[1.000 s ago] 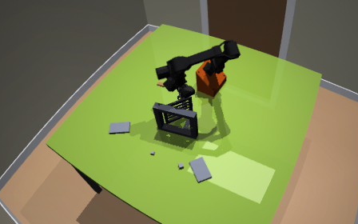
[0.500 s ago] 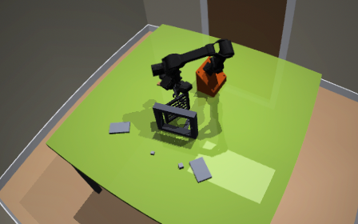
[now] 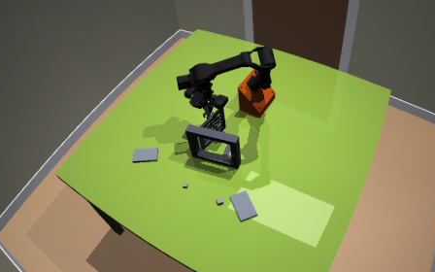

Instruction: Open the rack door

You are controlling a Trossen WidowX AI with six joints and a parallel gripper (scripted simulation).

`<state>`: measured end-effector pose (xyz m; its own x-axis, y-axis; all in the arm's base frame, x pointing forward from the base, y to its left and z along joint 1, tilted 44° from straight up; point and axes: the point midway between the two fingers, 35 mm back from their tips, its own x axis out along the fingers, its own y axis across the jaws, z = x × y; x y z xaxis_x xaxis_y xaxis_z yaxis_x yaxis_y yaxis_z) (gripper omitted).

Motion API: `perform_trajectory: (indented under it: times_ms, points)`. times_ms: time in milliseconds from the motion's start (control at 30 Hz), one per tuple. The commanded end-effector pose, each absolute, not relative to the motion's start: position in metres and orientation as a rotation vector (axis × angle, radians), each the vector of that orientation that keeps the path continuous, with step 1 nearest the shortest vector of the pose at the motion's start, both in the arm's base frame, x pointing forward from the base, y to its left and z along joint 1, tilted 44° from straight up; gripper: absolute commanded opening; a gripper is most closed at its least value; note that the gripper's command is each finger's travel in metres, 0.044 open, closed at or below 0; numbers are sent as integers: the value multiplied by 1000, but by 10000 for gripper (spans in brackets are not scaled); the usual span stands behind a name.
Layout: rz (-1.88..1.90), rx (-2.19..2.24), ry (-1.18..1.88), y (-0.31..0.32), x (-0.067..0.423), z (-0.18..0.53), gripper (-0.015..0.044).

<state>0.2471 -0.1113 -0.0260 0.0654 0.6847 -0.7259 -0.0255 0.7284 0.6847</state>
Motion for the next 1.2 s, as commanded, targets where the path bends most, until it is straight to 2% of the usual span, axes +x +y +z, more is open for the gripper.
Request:
perform_trajectory:
  times_ms: [0,467,900,1167]
  points:
    - [633,524,1391,-117,250,-31,20]
    - [791,326,1290,-140,263,-51,20]
    - [797,318,1286,-141,264,-51,20]
    - [797,318,1286,-141,264,-51,230]
